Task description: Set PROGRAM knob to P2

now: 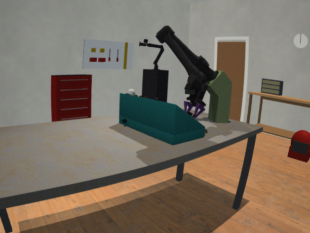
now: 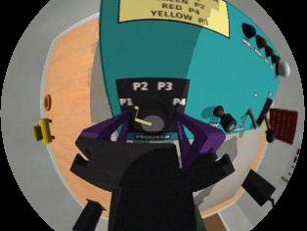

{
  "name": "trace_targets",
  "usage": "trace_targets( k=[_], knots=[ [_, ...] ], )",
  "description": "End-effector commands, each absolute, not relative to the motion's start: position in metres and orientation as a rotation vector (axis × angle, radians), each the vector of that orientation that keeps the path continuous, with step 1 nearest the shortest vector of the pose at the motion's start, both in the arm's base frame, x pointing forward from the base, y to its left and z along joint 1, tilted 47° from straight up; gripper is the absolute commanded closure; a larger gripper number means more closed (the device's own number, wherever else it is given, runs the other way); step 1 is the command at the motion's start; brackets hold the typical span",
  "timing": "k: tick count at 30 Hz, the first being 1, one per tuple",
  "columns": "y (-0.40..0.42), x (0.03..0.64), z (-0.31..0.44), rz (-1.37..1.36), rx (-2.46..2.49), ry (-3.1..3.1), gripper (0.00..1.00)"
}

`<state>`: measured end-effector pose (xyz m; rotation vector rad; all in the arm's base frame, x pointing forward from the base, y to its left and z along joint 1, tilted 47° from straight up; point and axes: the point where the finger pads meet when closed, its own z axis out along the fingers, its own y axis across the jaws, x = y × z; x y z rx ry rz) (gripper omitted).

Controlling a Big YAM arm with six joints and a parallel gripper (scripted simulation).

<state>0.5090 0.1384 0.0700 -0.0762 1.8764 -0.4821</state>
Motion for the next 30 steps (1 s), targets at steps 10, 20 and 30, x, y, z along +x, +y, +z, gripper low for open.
trace_targets(
  k=[10, 20, 30],
  knots=[
    [0.1394, 0.5085, 0.0687, -0.484, -0.088, 1.876, 1.0],
    [0.1394, 0.5085, 0.0687, -0.484, -0.088, 1.876, 1.0],
    [0.1394, 0.5085, 0.0687, -0.484, -0.088, 1.876, 1.0]
  ],
)
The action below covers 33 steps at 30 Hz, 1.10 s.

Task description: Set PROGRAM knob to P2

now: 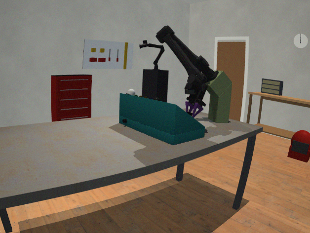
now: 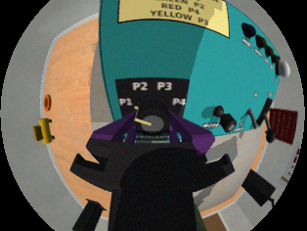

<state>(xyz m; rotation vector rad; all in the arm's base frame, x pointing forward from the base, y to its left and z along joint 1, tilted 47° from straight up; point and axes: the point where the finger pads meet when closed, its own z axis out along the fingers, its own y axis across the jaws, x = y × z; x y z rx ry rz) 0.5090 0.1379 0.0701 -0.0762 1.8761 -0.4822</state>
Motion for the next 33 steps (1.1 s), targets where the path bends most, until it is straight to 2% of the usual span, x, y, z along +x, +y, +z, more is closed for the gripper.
trace_targets(
  k=[1, 21, 33],
  knots=[
    [0.1394, 0.5085, 0.0687, -0.484, -0.088, 1.876, 1.0],
    [0.1394, 0.5085, 0.0687, -0.437, -0.024, 1.873, 1.0],
    [0.1392, 0.5083, 0.0682, -0.284, 0.184, 1.852, 1.0]
  ],
)
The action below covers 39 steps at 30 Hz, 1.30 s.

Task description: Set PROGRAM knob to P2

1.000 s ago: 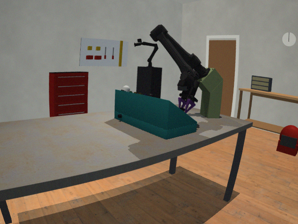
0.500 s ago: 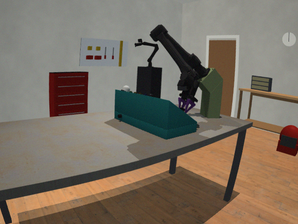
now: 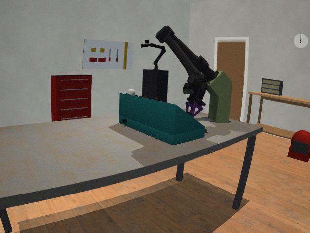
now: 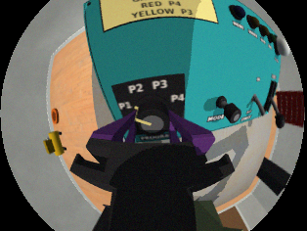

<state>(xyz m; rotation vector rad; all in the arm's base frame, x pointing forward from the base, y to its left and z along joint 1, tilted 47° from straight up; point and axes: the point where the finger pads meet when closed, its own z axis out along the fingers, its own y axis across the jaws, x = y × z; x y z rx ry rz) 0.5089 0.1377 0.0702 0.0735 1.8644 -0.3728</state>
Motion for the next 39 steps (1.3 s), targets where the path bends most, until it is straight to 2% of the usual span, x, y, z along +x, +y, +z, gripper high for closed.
trace_targets(
  k=[1, 20, 39],
  knots=[
    [0.1391, 0.5082, 0.0678, -0.268, 0.206, 1.85, 1.0],
    [0.1391, 0.5082, 0.0671, 0.016, 0.576, 1.765, 1.0],
    [0.139, 0.5082, 0.067, 0.101, 0.684, 1.727, 1.0]
  ],
)
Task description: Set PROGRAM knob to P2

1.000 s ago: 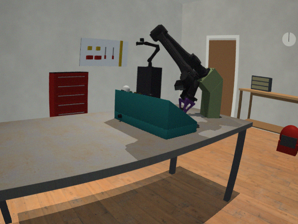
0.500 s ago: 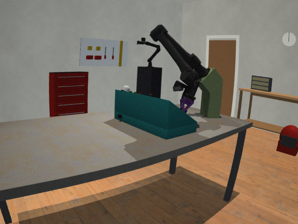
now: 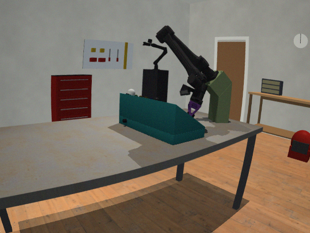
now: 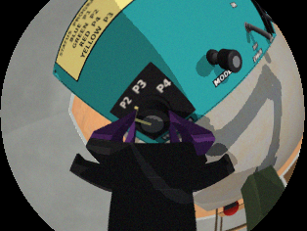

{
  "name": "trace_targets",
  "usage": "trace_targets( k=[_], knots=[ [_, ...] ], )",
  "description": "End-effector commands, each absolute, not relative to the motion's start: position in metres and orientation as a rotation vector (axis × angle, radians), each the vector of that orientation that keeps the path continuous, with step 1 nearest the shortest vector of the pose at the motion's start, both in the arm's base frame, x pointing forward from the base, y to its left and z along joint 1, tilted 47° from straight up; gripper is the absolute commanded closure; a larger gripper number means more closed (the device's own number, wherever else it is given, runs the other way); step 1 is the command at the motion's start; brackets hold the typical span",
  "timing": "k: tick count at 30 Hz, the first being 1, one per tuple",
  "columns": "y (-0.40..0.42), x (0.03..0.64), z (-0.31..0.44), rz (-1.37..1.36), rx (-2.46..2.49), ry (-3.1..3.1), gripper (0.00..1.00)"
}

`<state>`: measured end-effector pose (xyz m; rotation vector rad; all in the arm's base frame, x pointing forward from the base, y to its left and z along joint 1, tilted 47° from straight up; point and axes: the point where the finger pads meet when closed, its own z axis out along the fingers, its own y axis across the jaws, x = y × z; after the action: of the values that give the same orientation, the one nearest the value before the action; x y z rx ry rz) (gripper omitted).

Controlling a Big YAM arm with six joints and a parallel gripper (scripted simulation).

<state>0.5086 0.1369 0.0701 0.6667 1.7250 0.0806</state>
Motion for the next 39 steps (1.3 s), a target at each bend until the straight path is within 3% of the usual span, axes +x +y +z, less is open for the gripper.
trace_targets(
  k=[1, 36, 37, 39],
  knots=[
    [0.139, 0.5082, 0.067, 0.102, 0.684, 1.727, 1.0],
    [0.139, 0.5082, 0.067, 0.102, 0.684, 1.727, 1.0],
    [0.139, 0.5082, 0.067, 0.102, 0.684, 1.727, 0.3],
    [0.1388, 0.5085, 0.0683, 0.102, 0.686, 1.724, 0.3]
  ],
)
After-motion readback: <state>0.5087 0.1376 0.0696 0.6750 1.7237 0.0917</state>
